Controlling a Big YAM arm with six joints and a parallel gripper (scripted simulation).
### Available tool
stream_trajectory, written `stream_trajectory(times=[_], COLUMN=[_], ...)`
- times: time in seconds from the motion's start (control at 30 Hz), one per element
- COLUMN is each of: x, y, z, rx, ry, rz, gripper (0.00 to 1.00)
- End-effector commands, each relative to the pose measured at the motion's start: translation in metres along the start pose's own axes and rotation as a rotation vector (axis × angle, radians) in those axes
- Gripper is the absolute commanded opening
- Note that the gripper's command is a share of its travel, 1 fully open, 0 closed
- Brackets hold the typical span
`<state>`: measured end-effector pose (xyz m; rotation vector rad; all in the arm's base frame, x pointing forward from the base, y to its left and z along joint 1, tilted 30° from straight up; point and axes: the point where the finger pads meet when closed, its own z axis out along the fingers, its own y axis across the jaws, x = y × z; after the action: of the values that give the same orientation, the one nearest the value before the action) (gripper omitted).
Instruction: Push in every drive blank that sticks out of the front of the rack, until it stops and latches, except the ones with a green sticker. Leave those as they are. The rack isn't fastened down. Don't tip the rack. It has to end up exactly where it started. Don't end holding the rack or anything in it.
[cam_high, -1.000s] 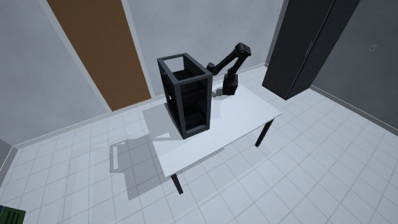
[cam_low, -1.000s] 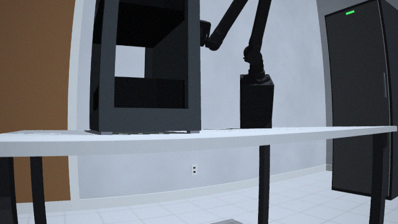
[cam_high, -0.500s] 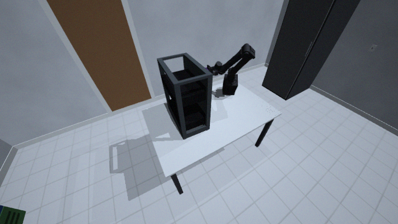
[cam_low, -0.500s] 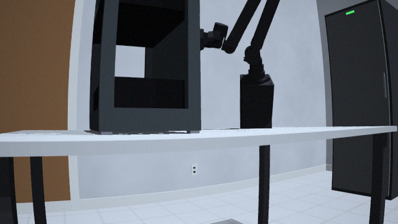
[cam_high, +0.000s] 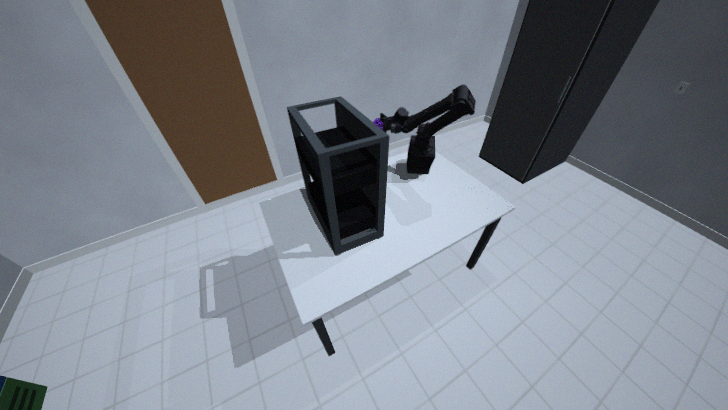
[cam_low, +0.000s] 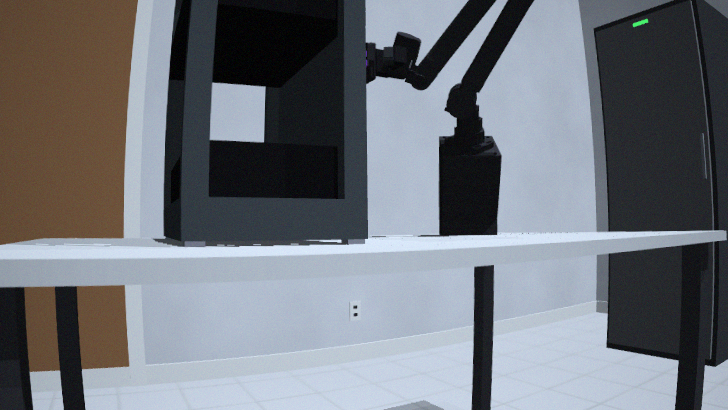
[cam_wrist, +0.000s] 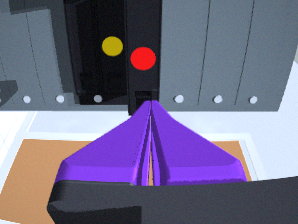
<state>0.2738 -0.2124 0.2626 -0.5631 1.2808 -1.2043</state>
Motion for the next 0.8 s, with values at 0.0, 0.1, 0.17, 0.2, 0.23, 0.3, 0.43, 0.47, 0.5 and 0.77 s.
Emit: stream_trajectory(times=[0.0, 0.1, 0.17, 0.2, 0.23, 0.3, 0.43, 0.47, 0.5, 0.77], x=[0.001, 0.0, 0.0, -0.001, -0.001, -0.001, 0.005, 0.003, 0.002, 0.001], y=[-0.006, -0.006, -0.005, -0.004, -0.004, -0.004, 0.001, 0.0, 0.001, -0.007], z=[0.023, 0.038, 0.057, 0.065, 0.071, 0.077, 0.06, 0.06, 0.06, 0.066], rx=[-0.003, -0.003, -0.004, -0.004, -0.004, -0.004, -0.005, -0.002, -0.004, 0.01], ry=[-0.019, -0.019, -0.019, -0.019, -0.019, -0.019, 0.009, 0.003, 0.001, -0.009], rz=[-0.003, -0.005, -0.004, -0.004, -0.003, -0.003, -0.003, -0.005, -0.005, -0.011], gripper=[0.0, 0.0, 0.0, 0.0, 0.0, 0.0, 0.0, 0.0, 0.0, 0.0])
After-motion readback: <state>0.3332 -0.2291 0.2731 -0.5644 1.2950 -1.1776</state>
